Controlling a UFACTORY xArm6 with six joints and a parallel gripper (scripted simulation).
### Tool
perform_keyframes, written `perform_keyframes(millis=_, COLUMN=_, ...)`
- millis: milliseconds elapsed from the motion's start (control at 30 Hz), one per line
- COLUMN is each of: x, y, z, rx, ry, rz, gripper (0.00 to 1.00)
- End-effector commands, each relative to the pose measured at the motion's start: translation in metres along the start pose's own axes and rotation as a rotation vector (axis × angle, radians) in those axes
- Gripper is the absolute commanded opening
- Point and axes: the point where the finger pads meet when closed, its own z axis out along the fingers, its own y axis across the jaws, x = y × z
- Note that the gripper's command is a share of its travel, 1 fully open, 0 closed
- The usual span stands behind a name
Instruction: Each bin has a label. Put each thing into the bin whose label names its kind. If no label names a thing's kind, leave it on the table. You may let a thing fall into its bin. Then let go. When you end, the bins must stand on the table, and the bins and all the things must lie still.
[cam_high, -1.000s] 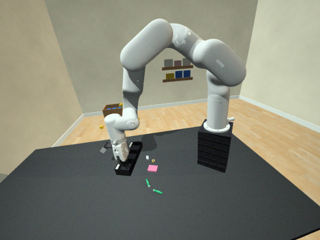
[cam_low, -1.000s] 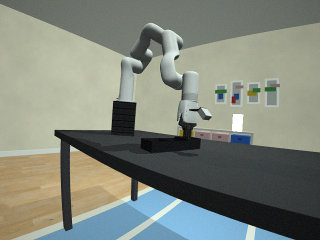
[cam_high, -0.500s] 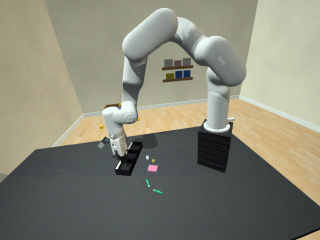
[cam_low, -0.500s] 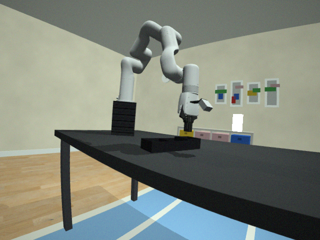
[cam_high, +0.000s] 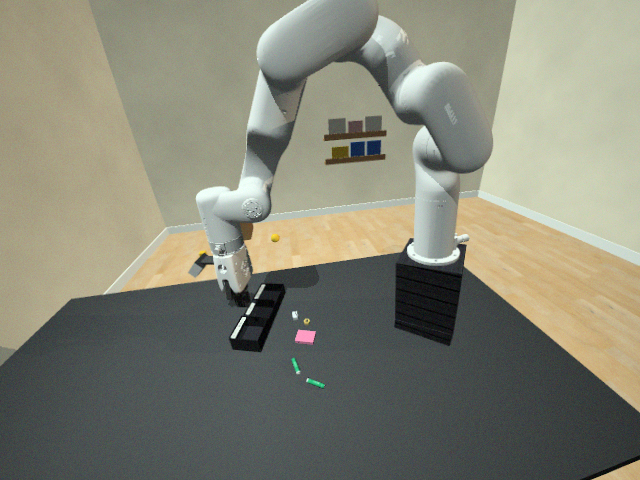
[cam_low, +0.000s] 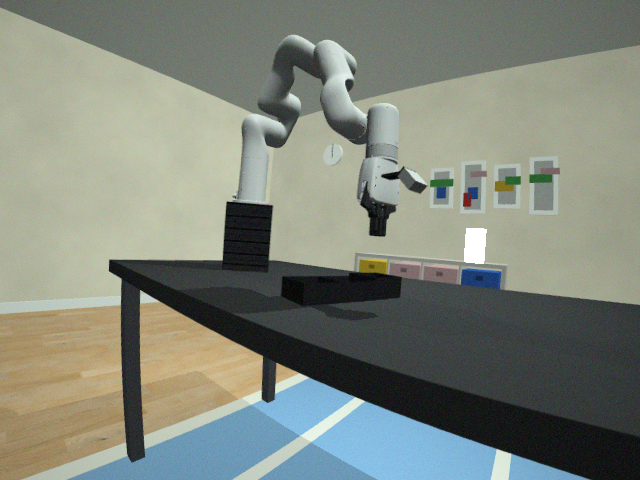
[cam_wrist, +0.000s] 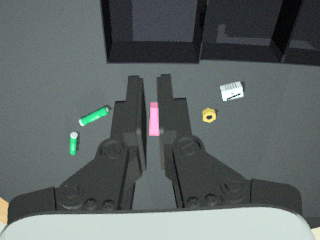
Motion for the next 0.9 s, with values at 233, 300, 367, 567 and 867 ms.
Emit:
perform_keyframes(millis=233, x=0.001, y=0.000, z=-0.068, rx=0.001, ry=0.004, rz=0.000, gripper=0.07)
perform_keyframes(millis=300, x=0.001, y=0.000, z=-0.068, rx=0.001, ry=0.004, rz=0.000, gripper=0.07)
perform_keyframes(millis=367, x=0.001, y=0.000, z=-0.068, rx=0.001, ry=0.004, rz=0.000, gripper=0.07)
perform_keyframes(millis=567, x=-0.006, y=0.000, z=-0.062, rx=0.001, ry=0.004, rz=0.050, gripper=0.56)
perform_keyframes(millis=867, x=-0.050, y=0.003, z=-0.024, rx=0.001, ry=0.003, rz=0.096, gripper=0.56)
